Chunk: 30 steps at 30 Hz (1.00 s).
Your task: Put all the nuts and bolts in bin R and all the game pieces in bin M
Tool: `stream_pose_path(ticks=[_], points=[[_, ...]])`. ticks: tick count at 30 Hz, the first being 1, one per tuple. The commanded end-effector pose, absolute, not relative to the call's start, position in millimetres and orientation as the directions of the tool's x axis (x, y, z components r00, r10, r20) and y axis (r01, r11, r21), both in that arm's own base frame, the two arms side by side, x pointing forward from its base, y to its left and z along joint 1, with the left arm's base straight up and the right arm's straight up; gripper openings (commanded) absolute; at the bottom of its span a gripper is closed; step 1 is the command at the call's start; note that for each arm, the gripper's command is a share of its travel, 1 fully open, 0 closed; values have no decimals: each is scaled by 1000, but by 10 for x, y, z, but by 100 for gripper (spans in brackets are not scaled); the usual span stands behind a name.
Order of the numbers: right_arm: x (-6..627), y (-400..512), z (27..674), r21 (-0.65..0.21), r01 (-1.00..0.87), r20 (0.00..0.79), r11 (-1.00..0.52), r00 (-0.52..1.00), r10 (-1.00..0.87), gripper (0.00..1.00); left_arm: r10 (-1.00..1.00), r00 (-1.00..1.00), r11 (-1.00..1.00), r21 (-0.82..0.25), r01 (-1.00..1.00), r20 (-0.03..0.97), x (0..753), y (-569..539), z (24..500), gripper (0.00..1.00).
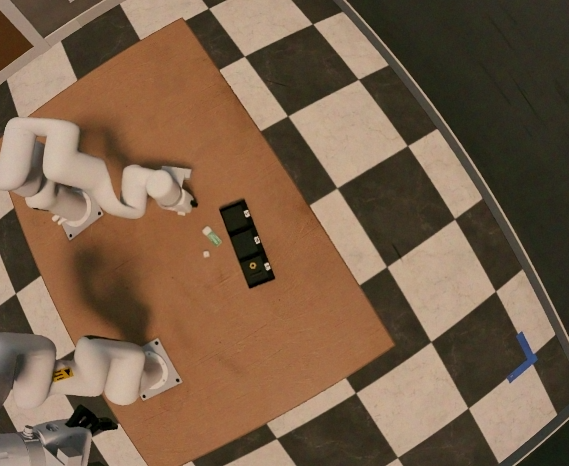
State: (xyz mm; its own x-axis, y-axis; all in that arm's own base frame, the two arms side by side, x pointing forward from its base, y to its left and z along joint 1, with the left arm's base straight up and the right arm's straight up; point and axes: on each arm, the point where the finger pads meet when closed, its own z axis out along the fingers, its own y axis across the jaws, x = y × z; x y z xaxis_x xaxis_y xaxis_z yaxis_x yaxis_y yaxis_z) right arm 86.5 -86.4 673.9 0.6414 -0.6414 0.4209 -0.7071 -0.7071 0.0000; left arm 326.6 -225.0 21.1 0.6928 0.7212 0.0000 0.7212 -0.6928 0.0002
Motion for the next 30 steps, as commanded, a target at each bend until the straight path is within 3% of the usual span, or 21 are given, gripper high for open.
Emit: stream_pose_path(ticks=[1, 21, 30], points=[[865, -865, 6742, 0, -707, 422, -707, 641, -641, 100, 721, 693, -693, 3, 721, 1, 3276, -2257, 220, 21], [865, -865, 6742, 0, -707, 422, -707, 641, -641, 100, 721, 693, -693, 4, 721, 1, 3277, -2257, 221, 21], [865, -865, 6742, 0, -707, 422, -707, 641, -641, 100, 721, 693, -693, 3, 721, 1, 3276, -2257, 521, 21]])
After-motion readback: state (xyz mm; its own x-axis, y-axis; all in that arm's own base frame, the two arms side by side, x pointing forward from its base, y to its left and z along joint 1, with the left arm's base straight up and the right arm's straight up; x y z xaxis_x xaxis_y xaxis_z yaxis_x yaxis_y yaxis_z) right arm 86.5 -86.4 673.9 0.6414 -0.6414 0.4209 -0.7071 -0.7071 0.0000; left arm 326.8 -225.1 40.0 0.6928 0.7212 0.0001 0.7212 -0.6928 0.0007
